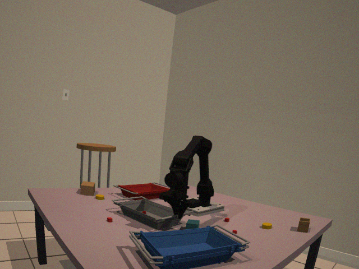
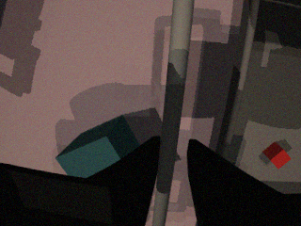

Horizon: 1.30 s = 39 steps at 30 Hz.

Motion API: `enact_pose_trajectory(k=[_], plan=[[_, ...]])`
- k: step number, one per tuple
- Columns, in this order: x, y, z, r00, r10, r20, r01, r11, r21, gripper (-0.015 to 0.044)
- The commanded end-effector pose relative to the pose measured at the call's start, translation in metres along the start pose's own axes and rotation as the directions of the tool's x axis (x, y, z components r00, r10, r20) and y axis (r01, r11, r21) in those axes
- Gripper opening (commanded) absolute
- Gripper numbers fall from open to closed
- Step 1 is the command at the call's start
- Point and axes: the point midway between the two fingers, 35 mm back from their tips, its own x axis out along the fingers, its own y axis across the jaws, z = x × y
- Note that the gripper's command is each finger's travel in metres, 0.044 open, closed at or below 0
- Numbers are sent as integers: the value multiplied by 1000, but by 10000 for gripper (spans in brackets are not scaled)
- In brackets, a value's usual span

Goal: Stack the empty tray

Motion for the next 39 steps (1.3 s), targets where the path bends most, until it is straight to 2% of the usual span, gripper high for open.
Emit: enact_pose_trajectory(k=[1, 12, 20, 31, 39], plan=[[-10, -14, 2, 1000, -10, 5, 10, 1000, 5, 80], [-13, -43, 2, 1000, -13, 5, 13, 1000, 5, 80], [6, -68, 2, 1000, -15, 5, 15, 1000, 5, 80], [-41, -62, 3, 1000, -15, 5, 15, 1000, 5, 80], [-34, -64, 4, 1000, -18, 10, 18, 1000, 5, 80]])
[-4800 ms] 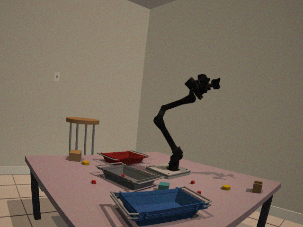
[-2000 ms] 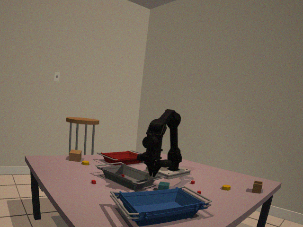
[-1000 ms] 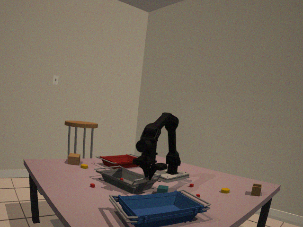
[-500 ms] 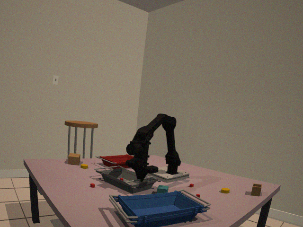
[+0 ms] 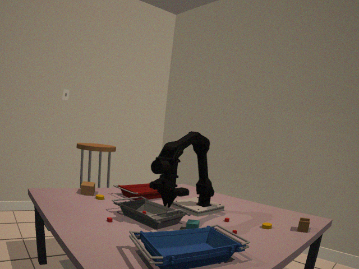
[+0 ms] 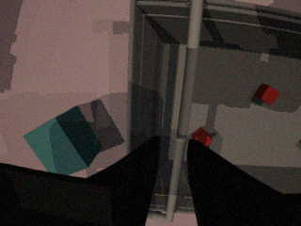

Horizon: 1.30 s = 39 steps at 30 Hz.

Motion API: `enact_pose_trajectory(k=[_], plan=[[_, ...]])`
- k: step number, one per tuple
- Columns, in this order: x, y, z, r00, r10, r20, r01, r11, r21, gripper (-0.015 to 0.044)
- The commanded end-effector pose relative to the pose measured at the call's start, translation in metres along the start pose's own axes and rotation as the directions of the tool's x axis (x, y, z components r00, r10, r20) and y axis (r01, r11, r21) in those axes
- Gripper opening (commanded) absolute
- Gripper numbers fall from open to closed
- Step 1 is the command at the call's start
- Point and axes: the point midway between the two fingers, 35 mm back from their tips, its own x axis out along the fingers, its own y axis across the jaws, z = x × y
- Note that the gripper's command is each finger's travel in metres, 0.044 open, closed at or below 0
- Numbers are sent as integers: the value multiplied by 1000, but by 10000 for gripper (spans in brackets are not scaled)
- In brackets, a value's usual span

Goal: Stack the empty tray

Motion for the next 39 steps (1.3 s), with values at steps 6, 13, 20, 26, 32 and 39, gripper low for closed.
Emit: enact_pose_trajectory(k=[6, 13, 20, 26, 32, 39], plan=[[3, 0, 0, 1000, -1, -6, 1, 1000, 1, 80], [3, 0, 0, 1000, -1, -6, 1, 1000, 1, 80], [3, 0, 0, 1000, -1, -6, 1, 1000, 1, 80], [-23, 0, 2, 1000, -1, -6, 1, 1000, 1, 80], [-85, -1, -3, 1000, -1, -7, 1, 1000, 0, 80], [-38, -93, 24, 1000, -21, -2, 21, 1000, 21, 80]])
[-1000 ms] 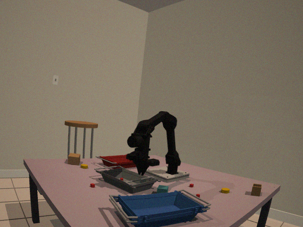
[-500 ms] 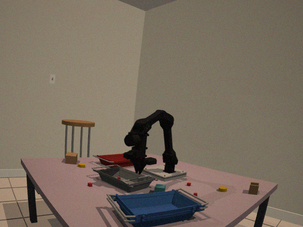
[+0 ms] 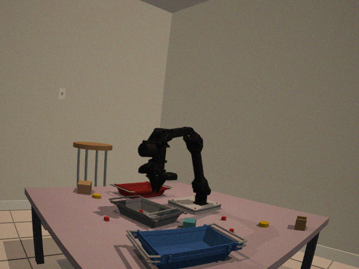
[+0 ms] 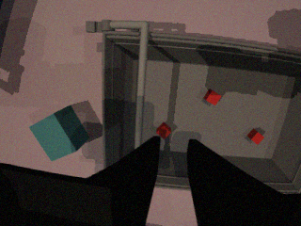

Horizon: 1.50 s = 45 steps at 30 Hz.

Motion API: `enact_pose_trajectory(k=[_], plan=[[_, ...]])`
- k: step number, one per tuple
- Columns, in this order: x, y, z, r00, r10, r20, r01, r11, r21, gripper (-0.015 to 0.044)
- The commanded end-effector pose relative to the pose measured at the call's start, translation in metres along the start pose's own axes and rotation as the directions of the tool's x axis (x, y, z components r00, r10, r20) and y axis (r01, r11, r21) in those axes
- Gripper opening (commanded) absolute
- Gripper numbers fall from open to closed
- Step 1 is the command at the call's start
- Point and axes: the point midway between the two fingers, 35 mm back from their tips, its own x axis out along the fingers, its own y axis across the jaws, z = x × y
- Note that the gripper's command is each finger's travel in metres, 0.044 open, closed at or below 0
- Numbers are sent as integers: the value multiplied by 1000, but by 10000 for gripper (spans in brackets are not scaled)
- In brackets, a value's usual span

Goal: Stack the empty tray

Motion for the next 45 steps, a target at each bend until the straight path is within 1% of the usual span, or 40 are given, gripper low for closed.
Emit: enact_pose_trajectory(k=[1, 5, 10, 12, 22, 39, 45], plan=[[19, -67, 8, 1000, -17, -17, 17, 999, 32, 80], [31, -136, 5, 1000, -22, -20, 22, 999, 27, 80], [44, -219, -15, 999, -21, -25, 22, 1000, 12, 80], [46, -237, -22, 999, -21, -26, 21, 1000, 9, 80], [50, -238, -22, 999, -21, -26, 21, 1000, 9, 80], [106, -239, -24, 999, -21, -26, 21, 1000, 9, 80], [102, -237, -24, 999, -21, -26, 21, 1000, 9, 80]])
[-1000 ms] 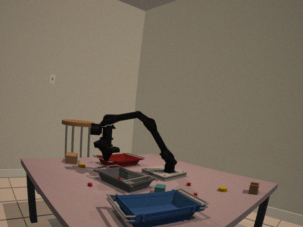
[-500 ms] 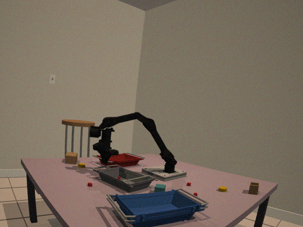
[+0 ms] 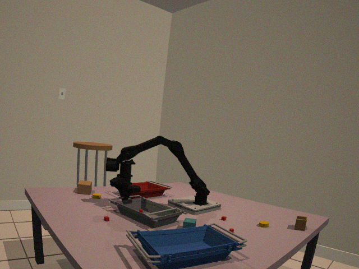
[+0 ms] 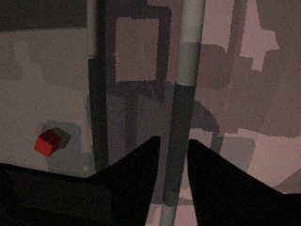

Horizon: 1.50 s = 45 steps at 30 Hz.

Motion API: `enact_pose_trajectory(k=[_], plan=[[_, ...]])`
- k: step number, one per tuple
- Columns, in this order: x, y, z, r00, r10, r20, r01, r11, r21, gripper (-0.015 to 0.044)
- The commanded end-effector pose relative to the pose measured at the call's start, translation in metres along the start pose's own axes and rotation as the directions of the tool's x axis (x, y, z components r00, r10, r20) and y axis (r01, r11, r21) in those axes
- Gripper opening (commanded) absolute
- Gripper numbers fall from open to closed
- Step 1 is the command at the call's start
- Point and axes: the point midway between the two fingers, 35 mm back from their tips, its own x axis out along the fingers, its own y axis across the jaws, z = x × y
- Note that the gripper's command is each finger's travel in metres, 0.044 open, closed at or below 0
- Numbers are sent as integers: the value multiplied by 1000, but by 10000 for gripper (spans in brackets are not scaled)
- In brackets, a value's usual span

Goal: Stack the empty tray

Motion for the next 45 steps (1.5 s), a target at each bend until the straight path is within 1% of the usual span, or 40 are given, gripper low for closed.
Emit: enact_pose_trajectory(k=[1, 4, 14, 21, 27, 30, 34, 40, 45], plan=[[-6, 5, 0, 1000, 3, 2, -3, 1000, -4, 80], [-21, 13, 0, 1000, 4, 2, -4, 1000, -4, 80], [-32, 37, 0, 1000, 7, 2, -7, 1000, -4, 80], [-29, 56, 0, 1000, 9, 2, -9, 1000, -4, 80], [-13, 74, 0, 1000, 10, 2, -10, 1000, -4, 80], [-12, 76, 0, 1000, 11, 2, -11, 1000, -4, 80], [-24, 74, 1, 1000, 10, 2, -10, 1000, -4, 80], [-55, 72, 1, 1000, 10, 2, -10, 1000, -4, 80], [-49, 73, 2, 1000, 13, 7, -12, 1000, -5, 80]])
